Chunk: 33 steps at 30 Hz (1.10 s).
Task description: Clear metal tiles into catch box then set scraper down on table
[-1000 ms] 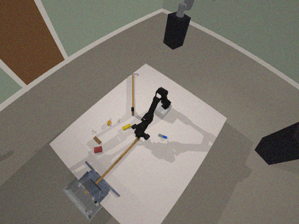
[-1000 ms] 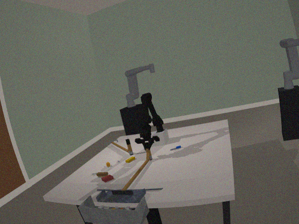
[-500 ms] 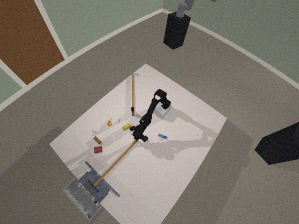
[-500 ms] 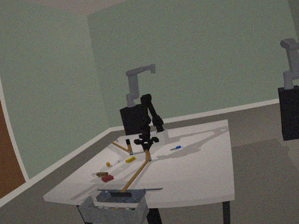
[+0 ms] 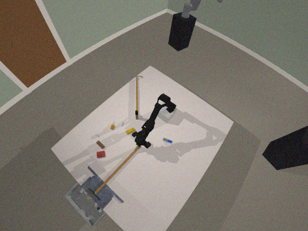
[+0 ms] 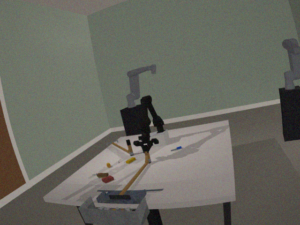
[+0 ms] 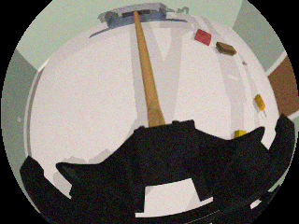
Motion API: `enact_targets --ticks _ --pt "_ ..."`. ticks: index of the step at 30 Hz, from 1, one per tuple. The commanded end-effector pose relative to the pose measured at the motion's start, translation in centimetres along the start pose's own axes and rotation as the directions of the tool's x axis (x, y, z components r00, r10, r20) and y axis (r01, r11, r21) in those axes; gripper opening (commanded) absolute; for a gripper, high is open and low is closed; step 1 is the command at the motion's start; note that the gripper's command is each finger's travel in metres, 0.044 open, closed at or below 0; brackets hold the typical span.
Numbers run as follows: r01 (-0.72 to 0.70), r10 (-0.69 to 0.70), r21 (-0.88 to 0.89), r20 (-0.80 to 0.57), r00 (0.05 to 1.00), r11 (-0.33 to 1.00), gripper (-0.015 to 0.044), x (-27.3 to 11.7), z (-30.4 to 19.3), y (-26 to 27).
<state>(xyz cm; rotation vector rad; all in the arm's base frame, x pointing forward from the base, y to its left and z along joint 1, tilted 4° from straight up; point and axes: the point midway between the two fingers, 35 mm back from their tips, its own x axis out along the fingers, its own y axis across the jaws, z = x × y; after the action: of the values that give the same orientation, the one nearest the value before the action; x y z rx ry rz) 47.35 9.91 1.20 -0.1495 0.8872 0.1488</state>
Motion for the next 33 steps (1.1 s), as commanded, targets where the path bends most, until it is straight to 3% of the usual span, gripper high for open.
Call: enact_targets --ticks 1,33 --pt "0.001 -0.001 0.004 0.018 1.000 1.000 0.0000 0.3 1.3 0.0" --pt "0.001 -0.001 0.001 0.005 1.000 1.000 0.0000 2.3 3.1 0.1"
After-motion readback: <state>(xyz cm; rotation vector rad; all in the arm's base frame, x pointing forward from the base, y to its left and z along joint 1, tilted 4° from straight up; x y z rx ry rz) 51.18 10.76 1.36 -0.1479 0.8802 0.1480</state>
